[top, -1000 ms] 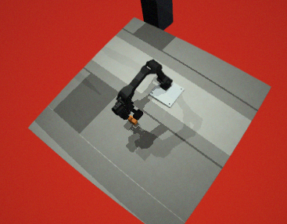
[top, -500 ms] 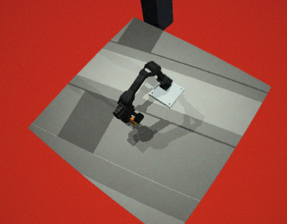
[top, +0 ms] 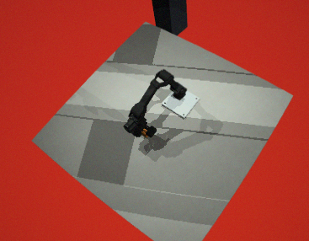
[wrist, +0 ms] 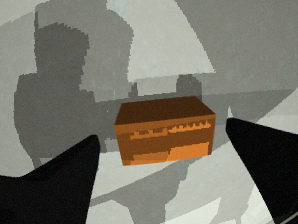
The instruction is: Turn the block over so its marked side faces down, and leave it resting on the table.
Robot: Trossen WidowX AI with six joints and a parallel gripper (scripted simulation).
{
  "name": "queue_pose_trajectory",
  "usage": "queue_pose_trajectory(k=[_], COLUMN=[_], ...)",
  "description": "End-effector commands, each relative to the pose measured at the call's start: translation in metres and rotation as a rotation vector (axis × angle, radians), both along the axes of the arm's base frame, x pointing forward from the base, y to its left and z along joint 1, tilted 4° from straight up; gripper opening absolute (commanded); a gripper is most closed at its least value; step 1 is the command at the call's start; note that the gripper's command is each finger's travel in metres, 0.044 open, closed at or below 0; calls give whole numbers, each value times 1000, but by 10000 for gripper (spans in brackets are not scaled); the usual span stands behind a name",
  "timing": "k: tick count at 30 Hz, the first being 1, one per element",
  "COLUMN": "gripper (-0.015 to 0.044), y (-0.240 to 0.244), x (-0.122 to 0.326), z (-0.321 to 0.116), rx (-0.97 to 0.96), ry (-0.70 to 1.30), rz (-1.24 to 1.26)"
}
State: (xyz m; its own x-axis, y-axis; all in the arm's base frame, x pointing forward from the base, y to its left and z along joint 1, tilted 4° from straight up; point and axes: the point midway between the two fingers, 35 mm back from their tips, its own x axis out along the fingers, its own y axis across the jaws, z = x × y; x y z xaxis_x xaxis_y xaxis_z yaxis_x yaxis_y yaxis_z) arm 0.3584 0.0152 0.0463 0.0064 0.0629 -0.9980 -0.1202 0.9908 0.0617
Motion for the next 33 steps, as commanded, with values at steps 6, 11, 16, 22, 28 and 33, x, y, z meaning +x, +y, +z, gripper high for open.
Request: queue_pose_trajectory(k=[6, 11, 16, 22, 28, 33], gripper=[361, 289, 255, 215, 175, 83], y=[0, 0, 0, 0, 0, -1], x=[0, 0, 0, 0, 0, 0], z=[-8, -8, -8, -8, -8, 0], rx=[-5, -5, -5, -5, -5, -5], ry=[4, 4, 4, 4, 4, 4], rz=[-4, -4, -4, -4, -4, -4])
